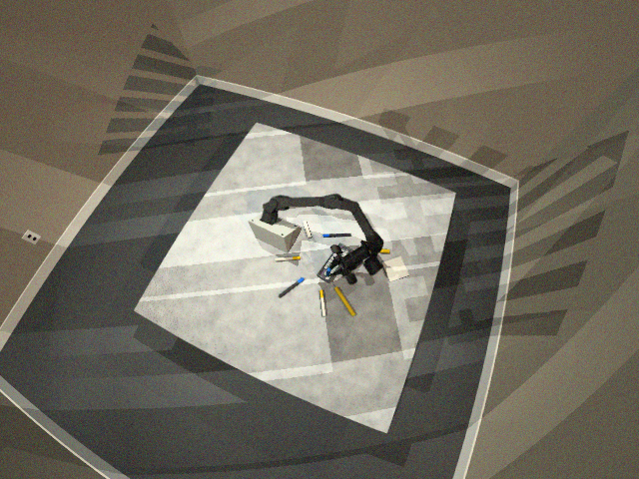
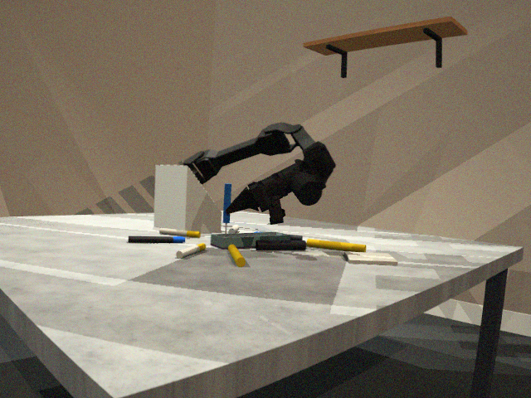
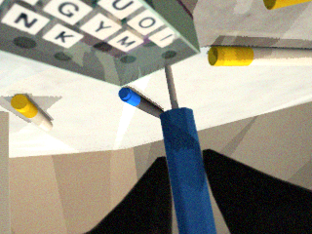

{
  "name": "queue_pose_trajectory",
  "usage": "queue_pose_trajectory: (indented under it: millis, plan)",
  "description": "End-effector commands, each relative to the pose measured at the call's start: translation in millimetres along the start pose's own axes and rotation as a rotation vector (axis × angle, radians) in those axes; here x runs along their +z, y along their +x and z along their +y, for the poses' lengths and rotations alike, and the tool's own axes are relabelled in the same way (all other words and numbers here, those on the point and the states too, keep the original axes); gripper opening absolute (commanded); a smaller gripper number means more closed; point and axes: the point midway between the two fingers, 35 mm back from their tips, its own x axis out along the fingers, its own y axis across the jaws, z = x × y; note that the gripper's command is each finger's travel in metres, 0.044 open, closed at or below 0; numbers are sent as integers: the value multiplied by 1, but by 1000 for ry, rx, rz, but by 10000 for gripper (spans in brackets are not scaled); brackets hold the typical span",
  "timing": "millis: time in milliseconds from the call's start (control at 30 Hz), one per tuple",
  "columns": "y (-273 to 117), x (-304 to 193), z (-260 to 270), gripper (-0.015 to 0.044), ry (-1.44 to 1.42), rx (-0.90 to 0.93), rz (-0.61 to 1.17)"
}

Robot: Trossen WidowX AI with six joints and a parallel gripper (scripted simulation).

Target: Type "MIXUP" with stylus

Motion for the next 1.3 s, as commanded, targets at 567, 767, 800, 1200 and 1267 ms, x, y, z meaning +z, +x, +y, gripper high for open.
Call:
queue_pose_trajectory:
  millis: [567,767,800,1200,1267]
  plan:
    - [0,2,-3,81,6,-2,-6]
    - [2,6,-3,81,6,-2,-7]
    - [3,7,-3,81,6,-2,-7]
    - [5,11,-3,81,6,-2,-7]
    - [6,12,-3,81,6,-2,-7]
